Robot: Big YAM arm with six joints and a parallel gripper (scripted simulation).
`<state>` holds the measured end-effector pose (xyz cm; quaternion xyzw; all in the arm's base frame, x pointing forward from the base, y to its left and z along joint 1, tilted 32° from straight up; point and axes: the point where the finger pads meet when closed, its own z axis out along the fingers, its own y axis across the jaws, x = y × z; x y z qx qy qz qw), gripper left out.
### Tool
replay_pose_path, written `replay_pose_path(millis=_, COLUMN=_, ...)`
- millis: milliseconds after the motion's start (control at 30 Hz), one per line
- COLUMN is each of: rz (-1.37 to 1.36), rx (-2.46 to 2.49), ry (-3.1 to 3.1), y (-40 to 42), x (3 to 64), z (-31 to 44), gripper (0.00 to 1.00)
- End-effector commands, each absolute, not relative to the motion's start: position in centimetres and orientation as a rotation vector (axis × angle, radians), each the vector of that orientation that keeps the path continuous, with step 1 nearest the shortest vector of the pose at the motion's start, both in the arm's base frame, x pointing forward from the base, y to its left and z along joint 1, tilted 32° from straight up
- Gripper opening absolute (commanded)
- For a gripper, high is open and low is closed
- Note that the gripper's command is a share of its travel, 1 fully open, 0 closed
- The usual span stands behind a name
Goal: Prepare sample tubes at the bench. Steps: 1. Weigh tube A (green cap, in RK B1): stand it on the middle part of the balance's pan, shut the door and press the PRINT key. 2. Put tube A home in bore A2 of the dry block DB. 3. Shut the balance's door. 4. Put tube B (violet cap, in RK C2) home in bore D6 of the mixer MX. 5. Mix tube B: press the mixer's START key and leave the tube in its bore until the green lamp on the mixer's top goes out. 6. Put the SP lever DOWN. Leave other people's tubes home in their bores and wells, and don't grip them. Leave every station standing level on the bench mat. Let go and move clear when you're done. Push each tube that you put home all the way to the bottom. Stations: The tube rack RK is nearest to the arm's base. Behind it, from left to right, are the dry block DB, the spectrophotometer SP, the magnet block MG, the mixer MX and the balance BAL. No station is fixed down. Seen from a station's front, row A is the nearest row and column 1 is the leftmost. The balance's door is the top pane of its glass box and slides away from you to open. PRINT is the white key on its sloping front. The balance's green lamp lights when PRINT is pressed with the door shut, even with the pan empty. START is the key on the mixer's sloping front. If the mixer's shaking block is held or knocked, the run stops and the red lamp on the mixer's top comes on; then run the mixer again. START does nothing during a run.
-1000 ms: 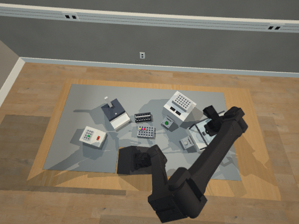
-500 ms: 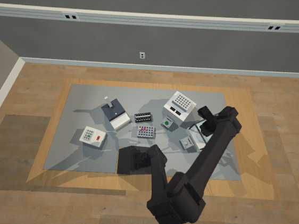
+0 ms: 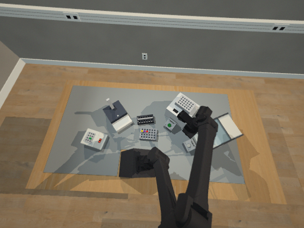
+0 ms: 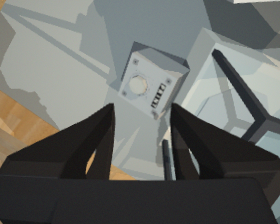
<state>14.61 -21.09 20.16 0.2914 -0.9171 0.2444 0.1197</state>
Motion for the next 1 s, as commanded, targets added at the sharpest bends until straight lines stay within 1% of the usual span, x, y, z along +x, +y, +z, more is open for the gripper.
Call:
replay_pose_path(millis=0, rz=0.728, rx=0.951, ry=-2.638, y=-20.3, x=15.9, z=18.9, gripper=0.36)
replay_pose_path(millis=867, rz=0.607, rx=1.466, ry=-2.304, y=-9.2, x=20.4, z=2.4, gripper=0.36)
replay_pose_path(millis=967, rz=0.611, rx=1.531, ry=-2.269, y=-7.8, x=22.1, z=0.8, gripper=0.36)
